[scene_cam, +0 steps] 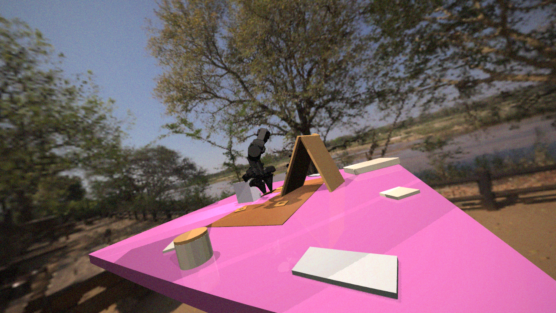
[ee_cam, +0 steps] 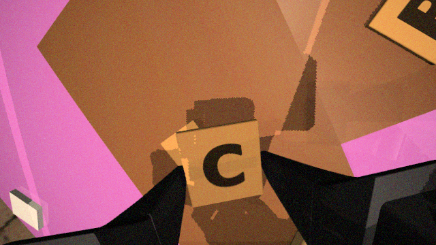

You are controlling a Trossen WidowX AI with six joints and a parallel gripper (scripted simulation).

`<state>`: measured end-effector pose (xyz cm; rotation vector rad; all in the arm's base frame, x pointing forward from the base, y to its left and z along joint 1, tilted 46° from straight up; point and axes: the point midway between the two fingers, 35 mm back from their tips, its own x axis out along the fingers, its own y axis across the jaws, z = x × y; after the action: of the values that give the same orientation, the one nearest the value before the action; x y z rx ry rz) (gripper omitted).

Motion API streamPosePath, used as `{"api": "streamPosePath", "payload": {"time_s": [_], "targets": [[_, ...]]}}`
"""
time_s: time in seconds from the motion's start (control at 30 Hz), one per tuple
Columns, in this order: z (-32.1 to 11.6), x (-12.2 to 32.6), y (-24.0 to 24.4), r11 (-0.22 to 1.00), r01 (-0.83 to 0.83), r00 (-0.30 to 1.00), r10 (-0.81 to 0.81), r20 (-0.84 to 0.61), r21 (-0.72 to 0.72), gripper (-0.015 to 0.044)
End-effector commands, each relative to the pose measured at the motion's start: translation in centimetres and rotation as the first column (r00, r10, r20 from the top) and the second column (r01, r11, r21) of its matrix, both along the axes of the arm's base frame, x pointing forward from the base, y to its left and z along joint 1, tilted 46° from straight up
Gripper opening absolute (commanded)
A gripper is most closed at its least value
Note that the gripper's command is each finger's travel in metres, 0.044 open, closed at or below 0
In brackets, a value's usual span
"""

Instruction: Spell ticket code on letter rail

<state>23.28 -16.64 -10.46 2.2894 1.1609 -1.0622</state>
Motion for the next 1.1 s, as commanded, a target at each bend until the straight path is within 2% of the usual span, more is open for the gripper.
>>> {"api": "streamPosePath", "payload": {"time_s": [0.0, 0.57, 1.07], "targets": [[0.5, 0.5, -0.6, 0.997, -0.048, 0.995, 0.054, 0.089, -0.066, 0.0], [2.8, 2.3, -3.0, 0.877, -0.195, 0.85, 0.375, 0.371, -0.439, 0.0], [5.6, 3.5, -4.8, 0.615, -0.186, 0.618, 0.68, 0.396, -0.766, 0.0]]}}
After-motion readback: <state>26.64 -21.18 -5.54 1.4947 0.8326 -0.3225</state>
